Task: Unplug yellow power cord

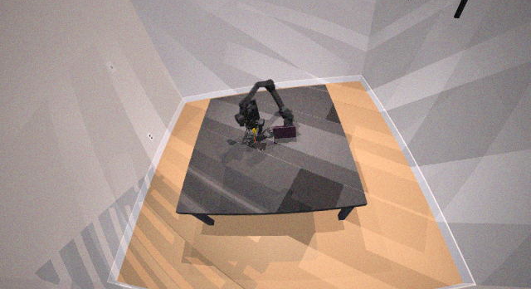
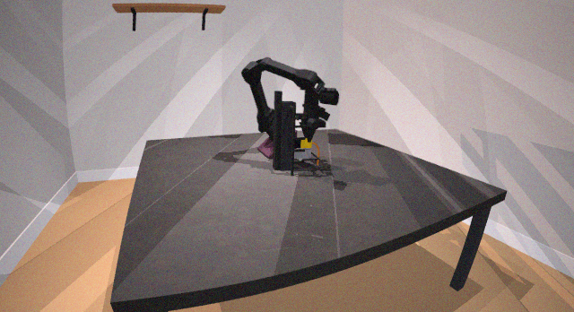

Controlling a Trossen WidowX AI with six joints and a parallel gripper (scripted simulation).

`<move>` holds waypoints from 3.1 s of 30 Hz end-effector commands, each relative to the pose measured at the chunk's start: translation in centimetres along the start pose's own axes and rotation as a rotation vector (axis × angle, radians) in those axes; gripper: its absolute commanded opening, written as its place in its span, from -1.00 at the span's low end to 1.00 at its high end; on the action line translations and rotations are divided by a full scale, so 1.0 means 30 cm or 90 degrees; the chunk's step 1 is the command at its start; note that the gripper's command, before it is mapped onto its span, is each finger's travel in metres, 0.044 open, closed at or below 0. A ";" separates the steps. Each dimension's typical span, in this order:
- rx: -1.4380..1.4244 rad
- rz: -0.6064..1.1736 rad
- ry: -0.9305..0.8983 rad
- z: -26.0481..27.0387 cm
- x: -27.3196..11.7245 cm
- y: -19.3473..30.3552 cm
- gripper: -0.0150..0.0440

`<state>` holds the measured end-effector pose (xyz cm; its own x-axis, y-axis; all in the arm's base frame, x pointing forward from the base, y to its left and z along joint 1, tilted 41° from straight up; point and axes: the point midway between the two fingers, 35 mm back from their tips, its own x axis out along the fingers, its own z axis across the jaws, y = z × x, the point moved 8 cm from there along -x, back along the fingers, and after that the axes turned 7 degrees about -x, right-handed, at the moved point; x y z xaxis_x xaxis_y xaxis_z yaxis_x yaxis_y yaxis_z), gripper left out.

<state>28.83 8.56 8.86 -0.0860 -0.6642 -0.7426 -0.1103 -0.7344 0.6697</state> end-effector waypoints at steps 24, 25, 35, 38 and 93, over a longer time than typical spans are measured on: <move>-0.001 -0.028 0.009 -0.015 -0.044 -0.188 -0.49; -0.001 -0.028 0.009 -0.015 -0.045 -0.193 -0.49; 0.007 -0.006 -0.009 -0.020 -0.009 -0.132 0.05; 0.007 -0.006 -0.009 -0.020 -0.009 -0.132 0.05; -0.002 -0.024 0.009 0.003 -0.002 -0.017 0.05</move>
<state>28.81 9.17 8.73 -0.0701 -0.6357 -0.7687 -0.1130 -0.7606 0.6393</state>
